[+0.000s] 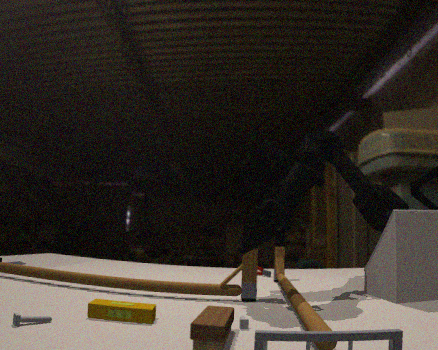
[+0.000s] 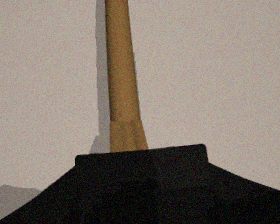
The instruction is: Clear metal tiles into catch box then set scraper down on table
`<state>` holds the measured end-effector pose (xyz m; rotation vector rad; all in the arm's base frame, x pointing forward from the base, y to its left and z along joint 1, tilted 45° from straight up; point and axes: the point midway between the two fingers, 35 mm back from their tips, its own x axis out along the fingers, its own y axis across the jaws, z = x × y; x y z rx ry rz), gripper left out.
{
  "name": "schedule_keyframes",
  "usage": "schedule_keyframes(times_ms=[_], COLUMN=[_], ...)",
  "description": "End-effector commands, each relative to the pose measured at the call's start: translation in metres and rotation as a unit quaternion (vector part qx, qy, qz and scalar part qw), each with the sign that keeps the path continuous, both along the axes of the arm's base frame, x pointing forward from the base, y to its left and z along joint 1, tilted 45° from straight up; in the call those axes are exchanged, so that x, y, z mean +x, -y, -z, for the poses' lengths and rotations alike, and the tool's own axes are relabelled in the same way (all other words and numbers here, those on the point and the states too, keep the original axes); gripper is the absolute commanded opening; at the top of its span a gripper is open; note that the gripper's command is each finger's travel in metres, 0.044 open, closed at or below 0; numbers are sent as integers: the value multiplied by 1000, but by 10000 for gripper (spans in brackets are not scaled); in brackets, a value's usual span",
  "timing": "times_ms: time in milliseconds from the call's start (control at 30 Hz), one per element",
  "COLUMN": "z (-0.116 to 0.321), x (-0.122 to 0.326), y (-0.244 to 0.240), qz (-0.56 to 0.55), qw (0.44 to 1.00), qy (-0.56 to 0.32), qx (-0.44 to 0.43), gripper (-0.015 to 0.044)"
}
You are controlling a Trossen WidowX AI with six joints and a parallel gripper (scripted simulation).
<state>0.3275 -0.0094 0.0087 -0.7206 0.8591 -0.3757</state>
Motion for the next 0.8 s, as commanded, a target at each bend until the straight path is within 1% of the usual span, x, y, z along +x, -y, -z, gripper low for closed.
schedule_keyframes(times_ms=[0,400,767], z=[0,2,2], x=[0,0,0], y=[-1,0,0], qz=[2,2,1], qw=[1000,1000,1000], qy=[5,5,1], qx=[0,0,-2], gripper=[0,0,289])
